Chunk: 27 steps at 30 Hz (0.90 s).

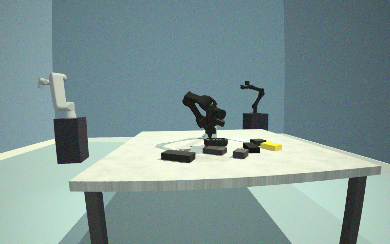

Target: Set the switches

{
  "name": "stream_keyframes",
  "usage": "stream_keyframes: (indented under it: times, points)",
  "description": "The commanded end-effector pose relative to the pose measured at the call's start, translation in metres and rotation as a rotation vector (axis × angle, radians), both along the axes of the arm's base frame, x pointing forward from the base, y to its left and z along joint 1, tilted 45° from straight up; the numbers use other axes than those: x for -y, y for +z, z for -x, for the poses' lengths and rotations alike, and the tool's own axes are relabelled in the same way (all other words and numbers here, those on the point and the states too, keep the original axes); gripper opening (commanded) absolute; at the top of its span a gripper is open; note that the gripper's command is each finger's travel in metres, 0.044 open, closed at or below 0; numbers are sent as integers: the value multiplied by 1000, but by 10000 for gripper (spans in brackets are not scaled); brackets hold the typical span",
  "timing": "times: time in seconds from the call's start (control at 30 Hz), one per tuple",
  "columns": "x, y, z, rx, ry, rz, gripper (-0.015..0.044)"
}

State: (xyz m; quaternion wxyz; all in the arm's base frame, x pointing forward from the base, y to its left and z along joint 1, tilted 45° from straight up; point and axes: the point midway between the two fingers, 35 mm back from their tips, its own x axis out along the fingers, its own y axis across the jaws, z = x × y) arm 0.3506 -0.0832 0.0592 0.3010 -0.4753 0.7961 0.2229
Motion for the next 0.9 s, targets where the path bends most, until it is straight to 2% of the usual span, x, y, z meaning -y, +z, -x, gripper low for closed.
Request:
stream_keyframes:
  times: [0.0, 0.17, 0.37, 0.87]
  points:
    - [-45, -21, 5, 17, 85, 67, 157]
    - [-98, -48, 24, 94, 191, 176, 289]
    - [-105, -52, 28, 107, 206, 190, 440]
    - [-91, -67, 28, 107, 206, 189, 440]
